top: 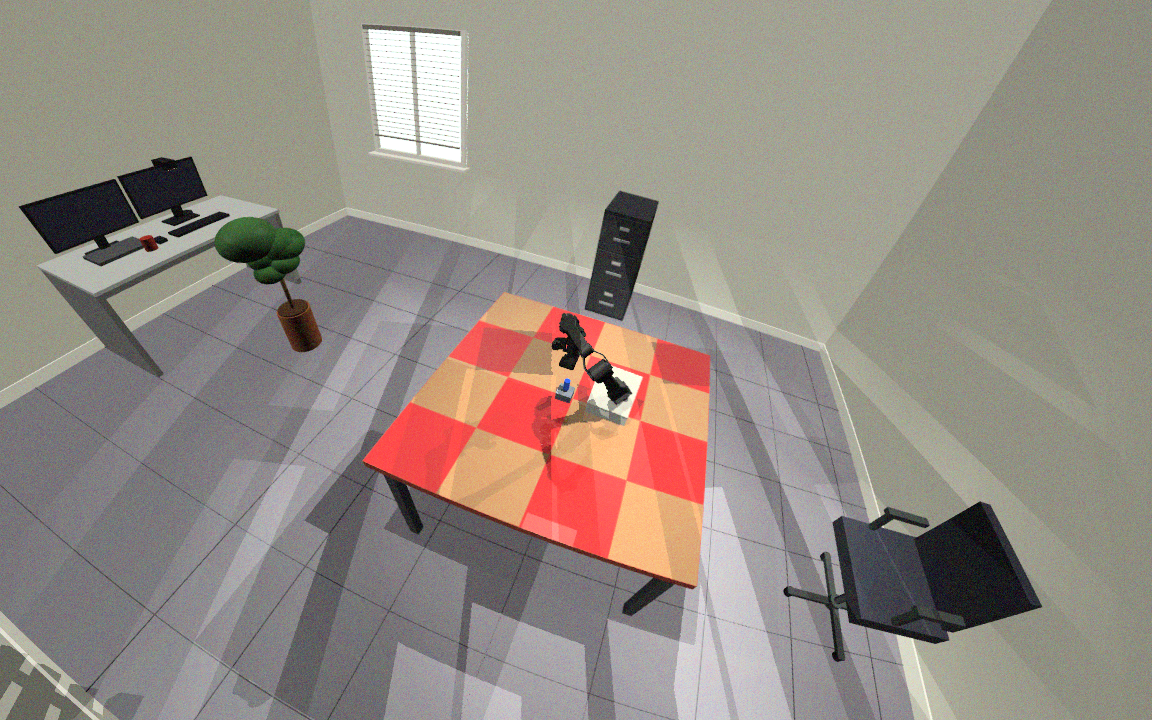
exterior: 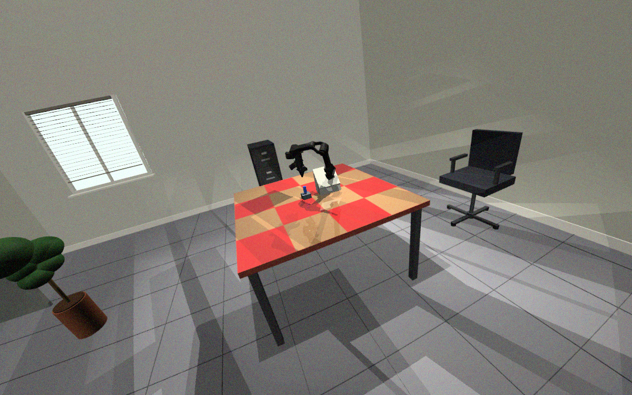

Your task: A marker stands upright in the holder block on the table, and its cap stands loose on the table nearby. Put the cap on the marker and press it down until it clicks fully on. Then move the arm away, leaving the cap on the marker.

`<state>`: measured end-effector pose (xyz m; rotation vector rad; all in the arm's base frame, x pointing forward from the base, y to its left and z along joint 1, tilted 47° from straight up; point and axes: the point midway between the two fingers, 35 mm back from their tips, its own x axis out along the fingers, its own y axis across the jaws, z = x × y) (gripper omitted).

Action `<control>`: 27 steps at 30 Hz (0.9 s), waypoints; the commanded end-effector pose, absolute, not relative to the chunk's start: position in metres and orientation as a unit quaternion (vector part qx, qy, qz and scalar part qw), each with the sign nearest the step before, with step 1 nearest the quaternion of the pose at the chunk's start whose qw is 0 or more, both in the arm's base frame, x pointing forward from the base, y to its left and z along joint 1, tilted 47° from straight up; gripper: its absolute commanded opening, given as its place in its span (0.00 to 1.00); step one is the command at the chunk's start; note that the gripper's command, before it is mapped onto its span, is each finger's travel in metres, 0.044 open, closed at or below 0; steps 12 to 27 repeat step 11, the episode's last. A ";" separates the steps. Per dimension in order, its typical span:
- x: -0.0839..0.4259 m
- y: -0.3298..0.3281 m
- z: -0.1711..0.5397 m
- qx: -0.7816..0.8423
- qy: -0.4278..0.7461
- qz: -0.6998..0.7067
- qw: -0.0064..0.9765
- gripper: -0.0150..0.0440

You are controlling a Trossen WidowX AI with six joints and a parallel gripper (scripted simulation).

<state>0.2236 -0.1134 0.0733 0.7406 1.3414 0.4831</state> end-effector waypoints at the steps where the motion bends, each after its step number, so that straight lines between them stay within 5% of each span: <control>1: 0.222 -0.117 0.077 0.328 0.602 0.218 0.695 0.34; 11: 0.222 -0.117 0.077 0.328 0.602 0.218 0.695 0.79; 27: 0.222 -0.117 0.077 0.328 0.602 0.218 0.695 0.79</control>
